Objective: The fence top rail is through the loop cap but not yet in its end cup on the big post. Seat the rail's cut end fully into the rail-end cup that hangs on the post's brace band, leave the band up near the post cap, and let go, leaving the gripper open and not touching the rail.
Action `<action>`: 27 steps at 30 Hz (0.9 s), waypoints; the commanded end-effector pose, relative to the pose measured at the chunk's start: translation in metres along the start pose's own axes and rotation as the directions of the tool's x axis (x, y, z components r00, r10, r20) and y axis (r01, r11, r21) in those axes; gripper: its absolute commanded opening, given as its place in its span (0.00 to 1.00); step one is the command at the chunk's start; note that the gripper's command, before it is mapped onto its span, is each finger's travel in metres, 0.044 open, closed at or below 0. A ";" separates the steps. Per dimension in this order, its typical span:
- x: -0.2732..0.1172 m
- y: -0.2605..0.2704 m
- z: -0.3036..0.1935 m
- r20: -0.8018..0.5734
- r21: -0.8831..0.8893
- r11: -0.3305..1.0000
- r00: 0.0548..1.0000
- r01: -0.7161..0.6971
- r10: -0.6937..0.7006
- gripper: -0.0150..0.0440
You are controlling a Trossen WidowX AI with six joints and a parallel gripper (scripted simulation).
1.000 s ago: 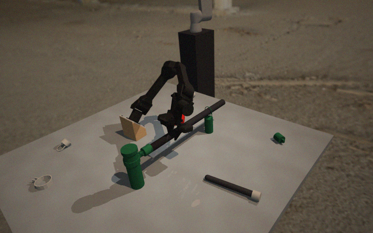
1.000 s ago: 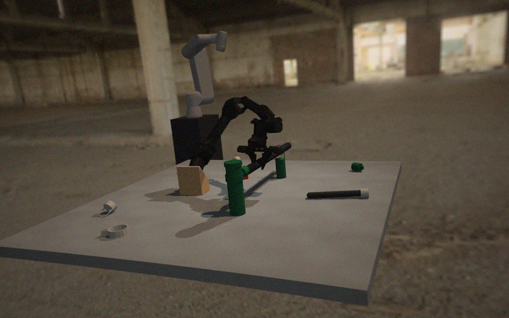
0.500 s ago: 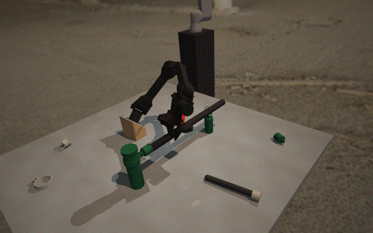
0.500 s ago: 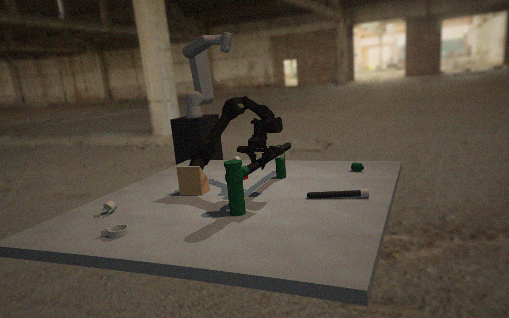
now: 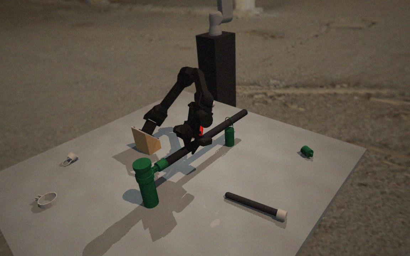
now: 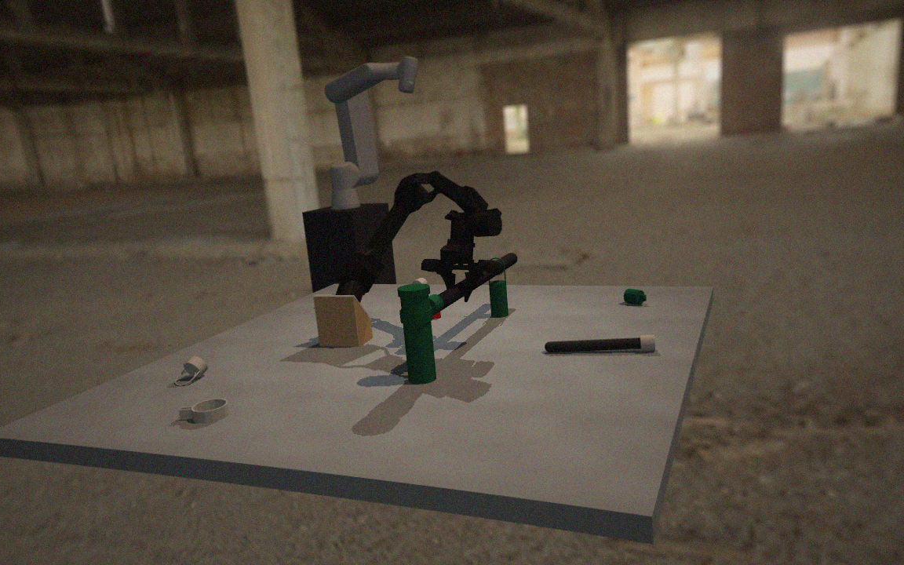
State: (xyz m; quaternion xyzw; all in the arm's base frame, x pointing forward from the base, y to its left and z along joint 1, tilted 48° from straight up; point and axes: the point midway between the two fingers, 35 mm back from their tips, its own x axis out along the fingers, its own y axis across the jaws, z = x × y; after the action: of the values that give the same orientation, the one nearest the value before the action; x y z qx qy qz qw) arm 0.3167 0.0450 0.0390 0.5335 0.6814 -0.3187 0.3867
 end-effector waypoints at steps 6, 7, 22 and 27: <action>-0.002 0.000 0.005 0.012 0.001 1.000 1.000 -0.002 0.002 0.25; -0.002 0.000 0.006 0.012 0.001 1.000 1.000 -0.002 0.002 0.25; 0.001 0.000 0.000 -0.003 -0.001 1.000 1.000 0.002 -0.002 0.25; 0.001 0.000 0.000 -0.003 -0.001 1.000 1.000 0.002 -0.002 0.25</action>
State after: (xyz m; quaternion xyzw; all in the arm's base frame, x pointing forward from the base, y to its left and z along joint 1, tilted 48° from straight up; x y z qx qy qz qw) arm 0.3167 0.0454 0.0385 0.5333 0.6828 -0.3174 0.3854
